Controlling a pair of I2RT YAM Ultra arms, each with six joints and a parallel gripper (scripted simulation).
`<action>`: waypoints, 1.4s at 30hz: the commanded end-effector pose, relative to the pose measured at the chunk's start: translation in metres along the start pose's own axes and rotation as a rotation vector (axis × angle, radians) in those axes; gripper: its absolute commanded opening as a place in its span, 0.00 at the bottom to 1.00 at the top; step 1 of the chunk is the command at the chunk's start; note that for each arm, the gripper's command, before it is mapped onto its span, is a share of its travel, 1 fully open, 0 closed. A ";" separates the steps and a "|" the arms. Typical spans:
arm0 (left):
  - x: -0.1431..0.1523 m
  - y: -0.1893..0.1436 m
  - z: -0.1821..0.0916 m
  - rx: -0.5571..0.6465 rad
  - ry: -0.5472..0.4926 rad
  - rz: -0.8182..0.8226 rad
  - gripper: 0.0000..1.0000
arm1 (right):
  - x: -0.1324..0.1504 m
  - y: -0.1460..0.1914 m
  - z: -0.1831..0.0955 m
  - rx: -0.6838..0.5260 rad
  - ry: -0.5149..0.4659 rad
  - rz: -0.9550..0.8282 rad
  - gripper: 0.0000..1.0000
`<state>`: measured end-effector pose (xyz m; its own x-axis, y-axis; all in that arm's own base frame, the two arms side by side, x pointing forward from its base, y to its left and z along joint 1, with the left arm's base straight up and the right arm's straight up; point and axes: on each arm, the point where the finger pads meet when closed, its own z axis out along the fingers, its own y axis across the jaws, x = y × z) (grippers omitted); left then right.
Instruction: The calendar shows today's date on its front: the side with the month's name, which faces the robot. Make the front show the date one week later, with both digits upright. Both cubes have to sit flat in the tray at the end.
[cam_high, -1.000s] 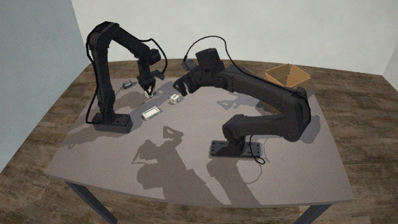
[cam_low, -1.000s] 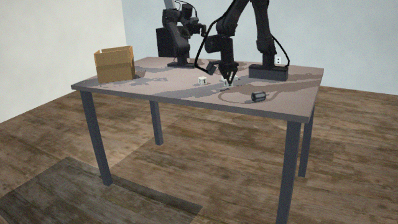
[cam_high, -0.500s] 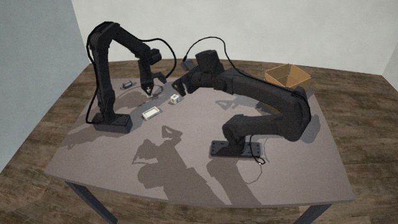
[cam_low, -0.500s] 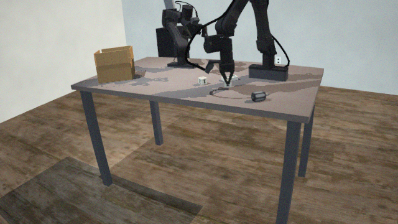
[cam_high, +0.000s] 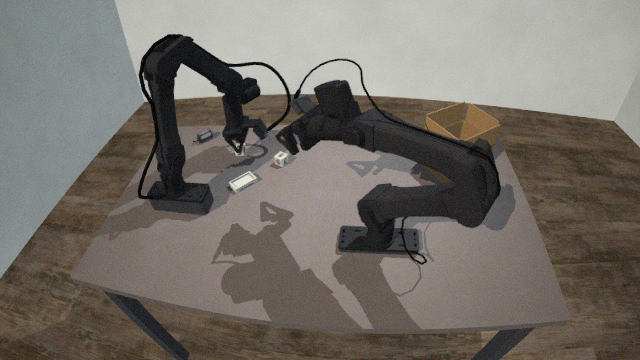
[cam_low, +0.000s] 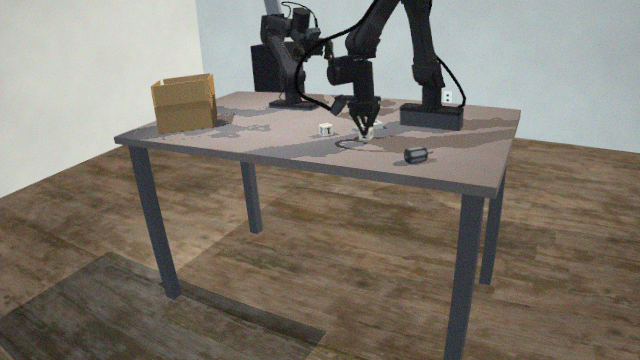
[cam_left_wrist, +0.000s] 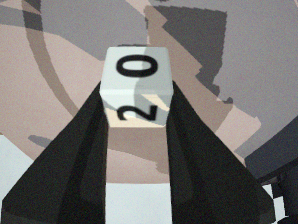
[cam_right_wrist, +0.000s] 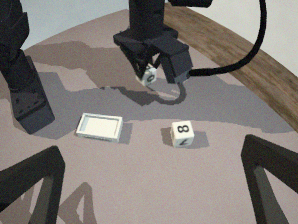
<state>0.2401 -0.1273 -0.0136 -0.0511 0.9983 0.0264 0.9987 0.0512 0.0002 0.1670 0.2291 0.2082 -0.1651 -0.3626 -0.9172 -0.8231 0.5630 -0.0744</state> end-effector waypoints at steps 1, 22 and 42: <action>-0.007 0.006 -0.008 -0.018 -0.007 0.046 0.26 | -0.002 0.000 -0.003 0.000 -0.014 0.001 1.00; -0.008 0.009 0.001 -0.025 -0.011 0.047 0.26 | -0.002 0.000 -0.003 0.000 -0.014 0.001 1.00; -0.004 0.004 0.011 -0.020 -0.007 0.046 0.26 | -0.002 0.000 -0.003 0.000 -0.014 0.001 1.00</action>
<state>0.2424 -0.1308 -0.0232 -0.0141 0.9996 0.0242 0.9999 0.0140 0.0033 0.1672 0.2295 0.2093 -0.1626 -0.3592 -0.9190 -0.8229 0.5633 -0.0746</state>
